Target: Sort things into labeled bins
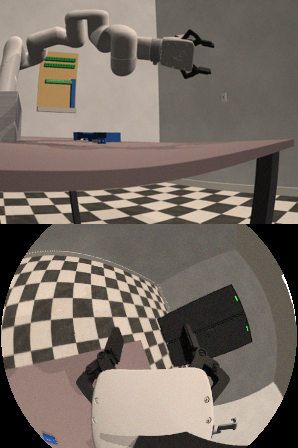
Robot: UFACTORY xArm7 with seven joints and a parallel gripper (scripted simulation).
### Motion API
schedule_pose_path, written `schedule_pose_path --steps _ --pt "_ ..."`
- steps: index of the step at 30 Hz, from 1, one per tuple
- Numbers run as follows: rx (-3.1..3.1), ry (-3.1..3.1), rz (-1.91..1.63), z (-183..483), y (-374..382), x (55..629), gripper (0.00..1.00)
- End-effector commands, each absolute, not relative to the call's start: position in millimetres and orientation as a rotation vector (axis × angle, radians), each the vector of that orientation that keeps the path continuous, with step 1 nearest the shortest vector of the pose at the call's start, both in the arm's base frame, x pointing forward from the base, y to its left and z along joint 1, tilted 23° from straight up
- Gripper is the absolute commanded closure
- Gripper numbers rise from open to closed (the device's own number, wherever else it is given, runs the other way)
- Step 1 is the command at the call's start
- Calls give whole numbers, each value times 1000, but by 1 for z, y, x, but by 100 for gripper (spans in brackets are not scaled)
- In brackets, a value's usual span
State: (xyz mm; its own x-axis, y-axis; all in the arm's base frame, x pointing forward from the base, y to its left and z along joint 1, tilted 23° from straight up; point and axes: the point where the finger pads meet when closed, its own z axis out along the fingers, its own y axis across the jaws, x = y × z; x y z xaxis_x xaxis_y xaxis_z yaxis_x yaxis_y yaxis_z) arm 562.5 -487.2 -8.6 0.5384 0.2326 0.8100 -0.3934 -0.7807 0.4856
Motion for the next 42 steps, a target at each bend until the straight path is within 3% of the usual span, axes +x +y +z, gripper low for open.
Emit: schedule_pose_path --steps 1,17,18,24,42 --pt "2125 -129 1253 -6 -489 563 0" --pt "2125 -129 1253 -6 -489 563 0" --pt "2125 -129 1253 -13 -486 564 93" --pt "2125 -129 1253 -41 -474 567 93" --pt "2335 -359 878 30 -470 557 93"
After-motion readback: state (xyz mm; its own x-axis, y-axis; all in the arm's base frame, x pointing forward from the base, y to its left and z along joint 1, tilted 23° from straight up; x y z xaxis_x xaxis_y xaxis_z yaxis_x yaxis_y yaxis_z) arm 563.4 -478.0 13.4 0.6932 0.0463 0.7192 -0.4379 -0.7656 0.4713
